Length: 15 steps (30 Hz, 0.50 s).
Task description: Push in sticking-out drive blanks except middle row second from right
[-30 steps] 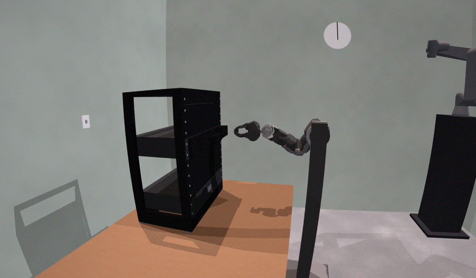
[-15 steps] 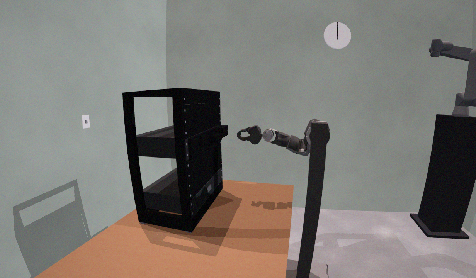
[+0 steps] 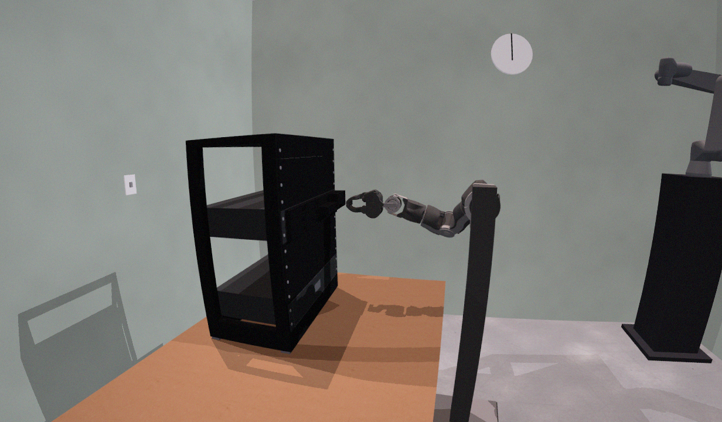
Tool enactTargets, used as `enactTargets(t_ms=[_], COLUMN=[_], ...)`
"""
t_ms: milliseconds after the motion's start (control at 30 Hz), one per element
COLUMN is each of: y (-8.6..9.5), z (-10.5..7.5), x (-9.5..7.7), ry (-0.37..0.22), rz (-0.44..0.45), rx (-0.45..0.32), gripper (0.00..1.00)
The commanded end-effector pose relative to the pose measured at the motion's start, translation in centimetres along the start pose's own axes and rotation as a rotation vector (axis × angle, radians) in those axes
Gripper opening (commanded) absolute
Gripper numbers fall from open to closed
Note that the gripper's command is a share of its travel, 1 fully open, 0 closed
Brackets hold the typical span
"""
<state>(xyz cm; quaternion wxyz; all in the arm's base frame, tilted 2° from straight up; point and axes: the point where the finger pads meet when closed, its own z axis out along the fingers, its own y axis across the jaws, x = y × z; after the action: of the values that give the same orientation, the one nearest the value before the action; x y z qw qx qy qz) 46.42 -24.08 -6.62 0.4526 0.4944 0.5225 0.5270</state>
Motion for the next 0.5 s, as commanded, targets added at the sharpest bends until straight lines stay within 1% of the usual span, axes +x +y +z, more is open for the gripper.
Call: enactTargets(t_ms=[0, 67, 133, 467], y=[-0.05, -0.41, -0.41, -0.27], z=[0.58, 1.24, 1.48, 1.45], x=[0.09, 0.09, 0.09, 0.12], ry=[0.009, 0.009, 0.009, 0.009], rz=[-0.019, -0.019, -0.019, -0.021], rx=[-0.002, 0.006, 0.006, 0.002], gripper=[0.0, 0.0, 0.0, 0.0])
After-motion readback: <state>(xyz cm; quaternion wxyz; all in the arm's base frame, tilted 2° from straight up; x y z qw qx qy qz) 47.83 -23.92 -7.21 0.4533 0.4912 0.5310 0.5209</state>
